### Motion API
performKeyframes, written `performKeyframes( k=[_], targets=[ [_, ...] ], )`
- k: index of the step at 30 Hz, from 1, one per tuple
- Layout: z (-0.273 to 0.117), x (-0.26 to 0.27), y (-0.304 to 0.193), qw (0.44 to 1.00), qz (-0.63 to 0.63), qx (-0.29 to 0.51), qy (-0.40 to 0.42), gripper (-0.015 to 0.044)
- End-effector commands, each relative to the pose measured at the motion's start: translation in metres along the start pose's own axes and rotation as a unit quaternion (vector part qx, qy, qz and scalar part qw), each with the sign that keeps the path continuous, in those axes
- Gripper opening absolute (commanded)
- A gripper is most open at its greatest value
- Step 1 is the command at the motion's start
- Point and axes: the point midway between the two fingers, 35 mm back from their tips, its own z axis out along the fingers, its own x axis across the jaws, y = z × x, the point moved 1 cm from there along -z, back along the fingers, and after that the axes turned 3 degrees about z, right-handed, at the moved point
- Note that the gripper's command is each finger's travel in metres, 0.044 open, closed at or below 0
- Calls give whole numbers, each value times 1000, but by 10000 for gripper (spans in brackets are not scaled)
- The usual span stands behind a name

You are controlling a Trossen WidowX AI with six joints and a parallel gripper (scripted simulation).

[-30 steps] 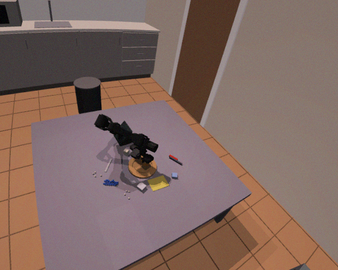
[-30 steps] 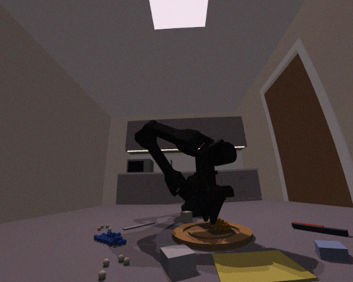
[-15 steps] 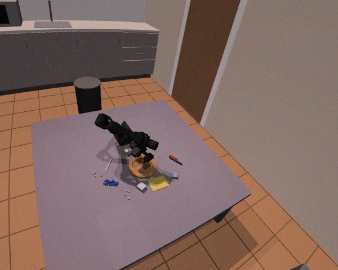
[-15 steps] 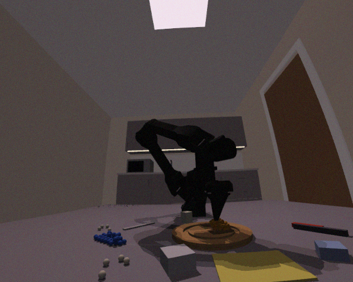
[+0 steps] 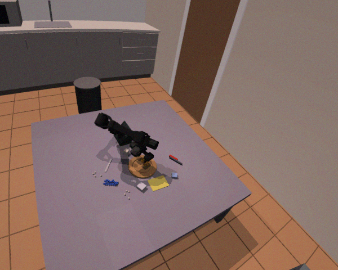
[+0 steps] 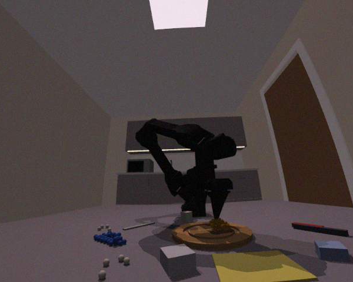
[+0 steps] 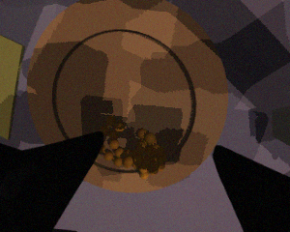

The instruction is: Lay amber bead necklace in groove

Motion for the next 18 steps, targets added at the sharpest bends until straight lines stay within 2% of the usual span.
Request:
performKeyframes(
  k=[1, 6, 11, 16, 18],
  targets=[
    [-1, 0, -1, 999, -32, 2, 0, 387],
    [-4, 2, -11, 959, -283, 3, 1, 256],
    [-6, 4, -20, 852, -523, 3, 2, 125],
    [-9, 5, -30, 695, -719, 2, 3, 120],
    [-10, 5, -33, 655, -755, 2, 3, 120]
  ],
)
